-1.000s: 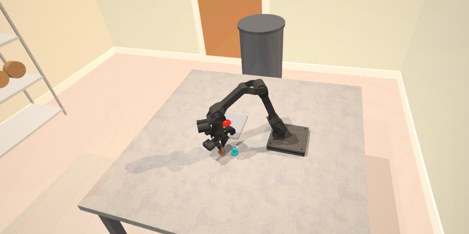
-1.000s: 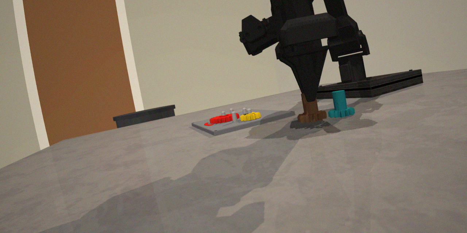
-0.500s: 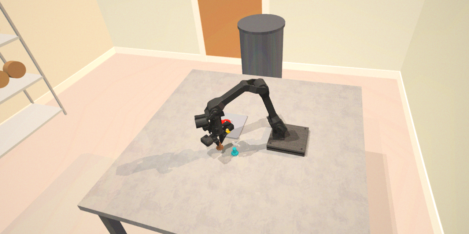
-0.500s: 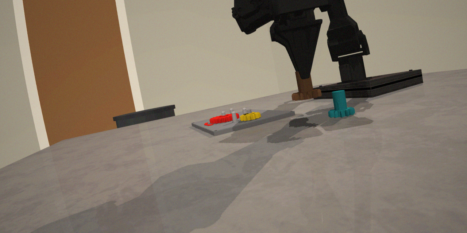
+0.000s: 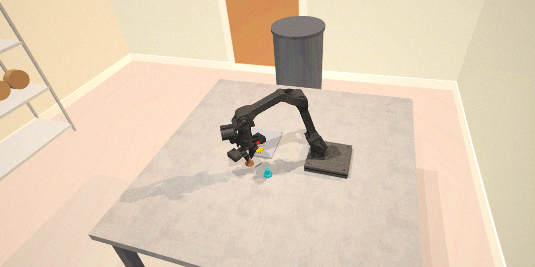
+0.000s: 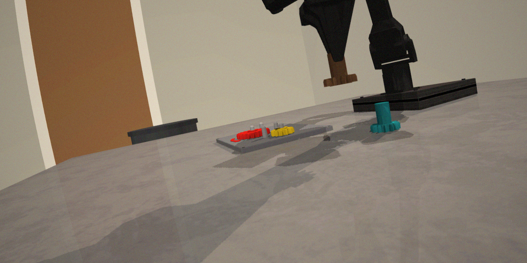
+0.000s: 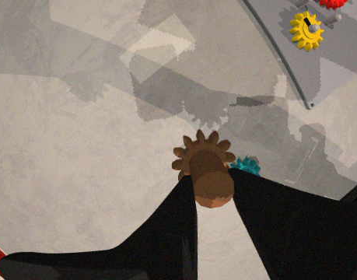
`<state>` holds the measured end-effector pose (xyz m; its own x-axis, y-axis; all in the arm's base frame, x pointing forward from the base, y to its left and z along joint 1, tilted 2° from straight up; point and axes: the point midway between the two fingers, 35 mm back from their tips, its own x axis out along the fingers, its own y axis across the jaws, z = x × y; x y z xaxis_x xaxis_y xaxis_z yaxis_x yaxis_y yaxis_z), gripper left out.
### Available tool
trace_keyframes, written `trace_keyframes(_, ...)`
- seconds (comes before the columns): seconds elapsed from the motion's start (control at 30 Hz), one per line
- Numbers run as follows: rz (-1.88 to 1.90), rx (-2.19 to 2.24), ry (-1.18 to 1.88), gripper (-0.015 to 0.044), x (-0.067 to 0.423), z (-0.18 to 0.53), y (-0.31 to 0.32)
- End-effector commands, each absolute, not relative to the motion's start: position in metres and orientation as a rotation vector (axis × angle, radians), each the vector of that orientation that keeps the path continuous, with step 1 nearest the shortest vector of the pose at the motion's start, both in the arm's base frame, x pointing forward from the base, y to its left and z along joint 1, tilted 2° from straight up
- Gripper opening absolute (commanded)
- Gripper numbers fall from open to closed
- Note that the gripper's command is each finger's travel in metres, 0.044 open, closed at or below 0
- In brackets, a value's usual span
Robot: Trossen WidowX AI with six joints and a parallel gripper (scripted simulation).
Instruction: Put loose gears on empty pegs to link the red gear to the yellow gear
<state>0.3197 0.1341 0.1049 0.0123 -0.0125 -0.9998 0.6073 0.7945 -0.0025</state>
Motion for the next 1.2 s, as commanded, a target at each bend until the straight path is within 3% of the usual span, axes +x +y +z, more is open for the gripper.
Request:
trace_keyframes(0.0, -0.515, 0.501, 1.49, 0.0, 0.32, 0.115, 0.134)
trace_keyframes(1.17, -0.524, 0.506, 1.491, 0.0, 0.317, 0.166, 0.114)
